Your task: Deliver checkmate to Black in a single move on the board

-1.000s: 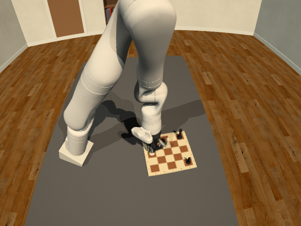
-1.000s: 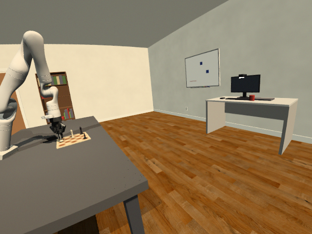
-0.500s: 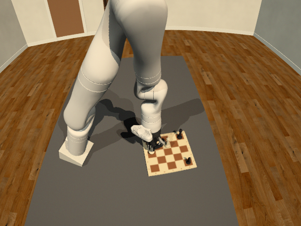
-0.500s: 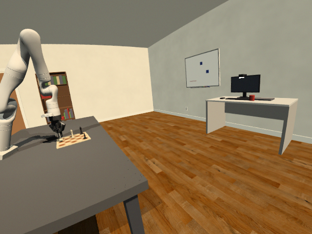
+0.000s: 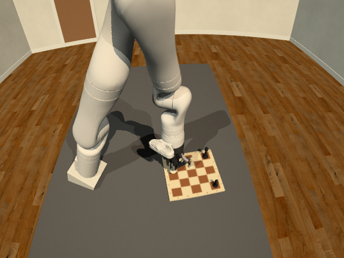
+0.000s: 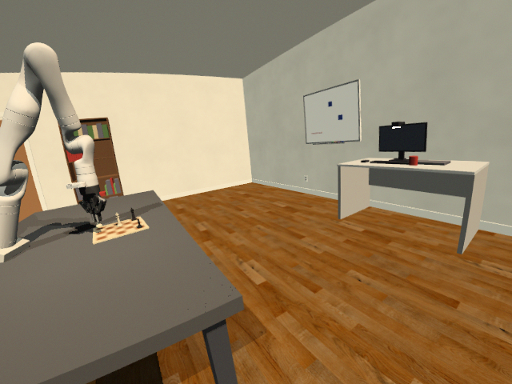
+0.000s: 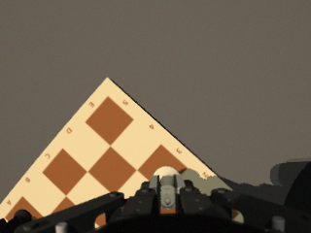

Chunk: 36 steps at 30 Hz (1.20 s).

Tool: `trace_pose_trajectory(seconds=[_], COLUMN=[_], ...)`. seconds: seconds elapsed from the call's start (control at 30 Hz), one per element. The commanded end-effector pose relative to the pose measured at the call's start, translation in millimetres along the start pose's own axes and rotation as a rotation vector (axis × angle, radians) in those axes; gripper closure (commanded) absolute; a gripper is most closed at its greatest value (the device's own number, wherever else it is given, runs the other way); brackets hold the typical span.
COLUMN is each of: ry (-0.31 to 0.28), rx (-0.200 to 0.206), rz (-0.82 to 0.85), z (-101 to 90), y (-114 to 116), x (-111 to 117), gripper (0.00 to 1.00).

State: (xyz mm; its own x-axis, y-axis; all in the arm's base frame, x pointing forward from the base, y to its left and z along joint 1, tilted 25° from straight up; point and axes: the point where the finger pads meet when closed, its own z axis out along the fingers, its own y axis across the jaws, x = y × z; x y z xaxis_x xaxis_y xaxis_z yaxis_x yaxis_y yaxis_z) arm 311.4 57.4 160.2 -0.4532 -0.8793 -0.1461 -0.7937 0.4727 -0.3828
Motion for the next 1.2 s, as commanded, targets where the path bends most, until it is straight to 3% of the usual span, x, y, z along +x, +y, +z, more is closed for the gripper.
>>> trace_pose_trajectory(seconds=[0.0,1.17], ry=[-0.002,-0.002], rx=[0.009,0.009], rz=[0.004,0.004], z=[-4.6,-45.8], y=[-3.6,-3.2], x=[0.0,0.1], gripper=[1.0,1.0])
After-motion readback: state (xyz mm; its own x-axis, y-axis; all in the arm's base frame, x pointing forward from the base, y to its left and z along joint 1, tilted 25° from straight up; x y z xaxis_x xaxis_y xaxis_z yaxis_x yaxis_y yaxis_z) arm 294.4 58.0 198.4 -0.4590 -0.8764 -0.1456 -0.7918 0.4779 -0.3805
